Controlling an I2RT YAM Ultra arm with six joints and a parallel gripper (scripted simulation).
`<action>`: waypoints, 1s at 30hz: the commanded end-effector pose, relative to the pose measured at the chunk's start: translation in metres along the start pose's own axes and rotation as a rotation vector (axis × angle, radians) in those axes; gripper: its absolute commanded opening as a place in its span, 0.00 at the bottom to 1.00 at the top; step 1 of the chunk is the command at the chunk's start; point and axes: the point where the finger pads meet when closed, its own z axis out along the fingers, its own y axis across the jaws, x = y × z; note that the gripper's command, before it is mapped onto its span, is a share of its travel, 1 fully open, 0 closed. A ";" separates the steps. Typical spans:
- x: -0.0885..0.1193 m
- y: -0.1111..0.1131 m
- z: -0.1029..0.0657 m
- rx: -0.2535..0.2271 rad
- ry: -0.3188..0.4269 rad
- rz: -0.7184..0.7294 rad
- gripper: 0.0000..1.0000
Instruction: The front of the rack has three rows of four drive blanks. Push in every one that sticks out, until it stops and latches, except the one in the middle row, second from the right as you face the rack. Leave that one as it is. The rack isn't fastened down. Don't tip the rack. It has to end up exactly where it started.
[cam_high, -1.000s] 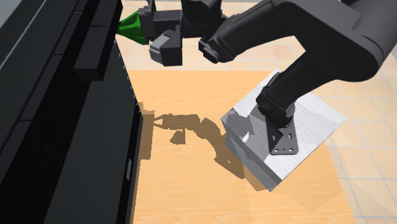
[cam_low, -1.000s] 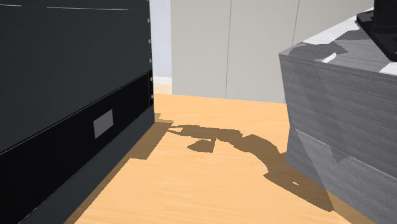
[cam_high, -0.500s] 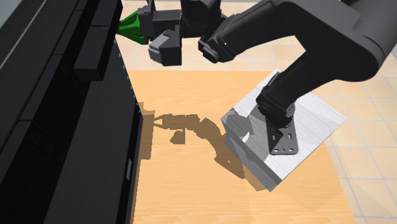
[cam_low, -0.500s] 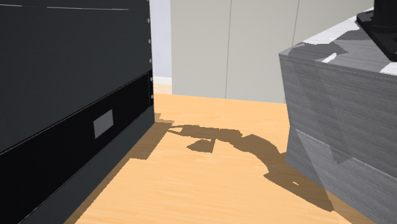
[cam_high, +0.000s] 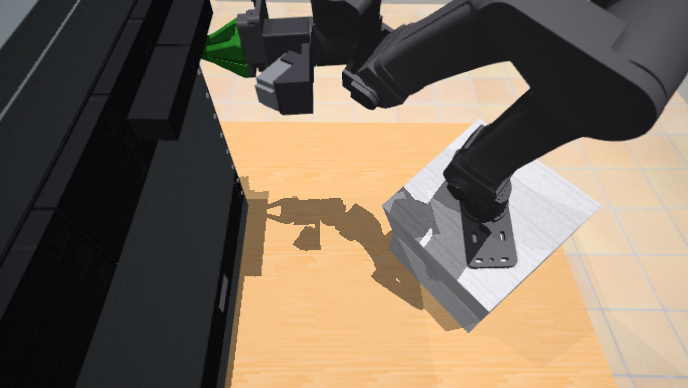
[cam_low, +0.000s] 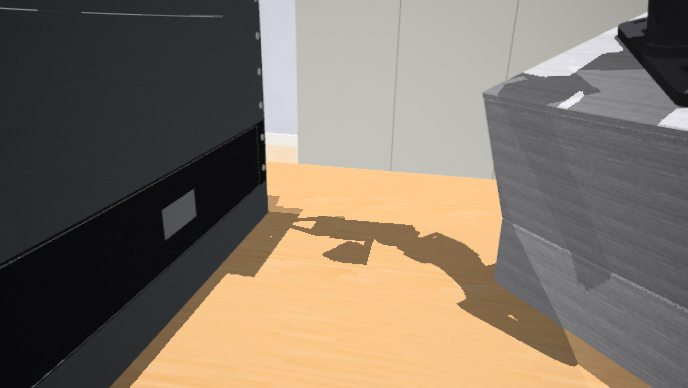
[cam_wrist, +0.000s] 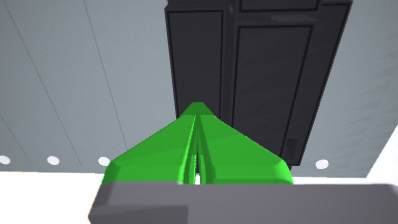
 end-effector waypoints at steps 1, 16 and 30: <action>0.003 -0.022 0.012 0.047 0.014 -0.028 0.00; -0.004 -0.033 0.010 0.078 0.001 -0.053 0.00; 0.000 -0.026 0.014 0.053 0.011 -0.035 0.00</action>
